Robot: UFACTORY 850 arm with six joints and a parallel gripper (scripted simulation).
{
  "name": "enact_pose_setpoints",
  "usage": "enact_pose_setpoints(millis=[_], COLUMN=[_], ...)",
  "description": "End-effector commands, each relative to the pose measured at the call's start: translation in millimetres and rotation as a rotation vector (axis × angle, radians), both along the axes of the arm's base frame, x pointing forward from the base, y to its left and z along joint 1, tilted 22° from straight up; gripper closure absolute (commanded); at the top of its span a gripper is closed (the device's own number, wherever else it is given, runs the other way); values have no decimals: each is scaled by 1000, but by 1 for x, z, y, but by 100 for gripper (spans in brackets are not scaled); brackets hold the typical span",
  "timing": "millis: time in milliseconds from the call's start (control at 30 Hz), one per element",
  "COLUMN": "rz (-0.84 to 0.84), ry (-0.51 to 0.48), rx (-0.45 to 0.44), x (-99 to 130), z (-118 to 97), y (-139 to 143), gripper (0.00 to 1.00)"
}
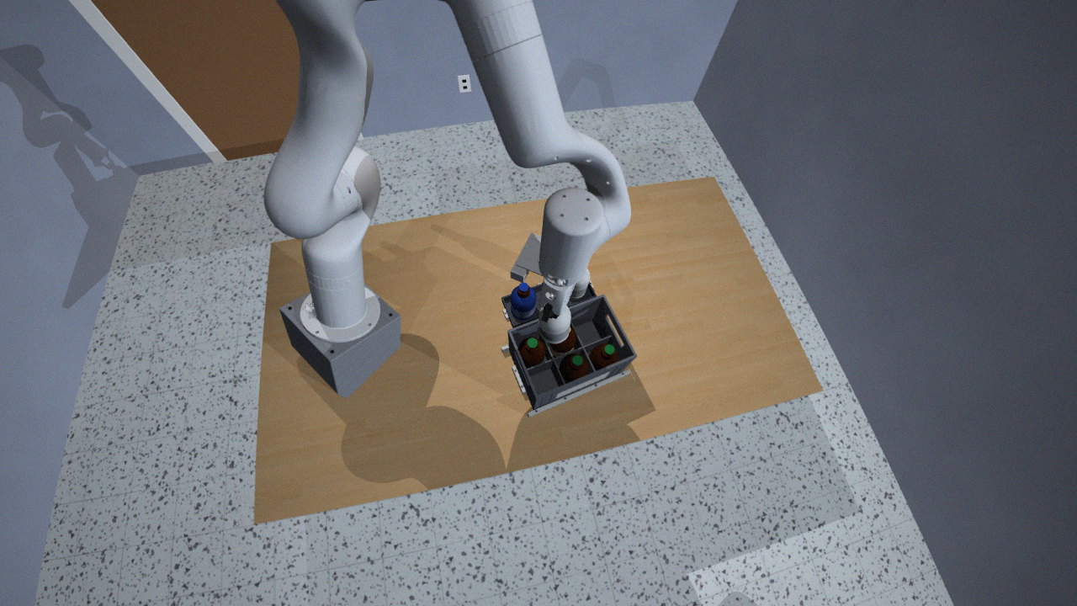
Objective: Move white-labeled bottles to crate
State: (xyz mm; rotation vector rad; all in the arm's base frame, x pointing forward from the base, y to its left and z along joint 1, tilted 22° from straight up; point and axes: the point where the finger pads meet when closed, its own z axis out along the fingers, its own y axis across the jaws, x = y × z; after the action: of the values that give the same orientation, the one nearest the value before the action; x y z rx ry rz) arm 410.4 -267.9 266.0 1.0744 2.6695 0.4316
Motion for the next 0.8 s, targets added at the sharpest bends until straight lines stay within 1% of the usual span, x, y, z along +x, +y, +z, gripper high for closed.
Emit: enact_pose_setpoints(millis=[0, 400, 467, 767], rz=[0, 0, 0, 0], ry=[-2, -2, -2, -2], rx=[-1, -1, -1, -1], x=[-3, -14, -14, -21], z=[-2, -10, -10, -16], y=[-9, -34, -34, -52], gripper=[100, 100, 100, 100])
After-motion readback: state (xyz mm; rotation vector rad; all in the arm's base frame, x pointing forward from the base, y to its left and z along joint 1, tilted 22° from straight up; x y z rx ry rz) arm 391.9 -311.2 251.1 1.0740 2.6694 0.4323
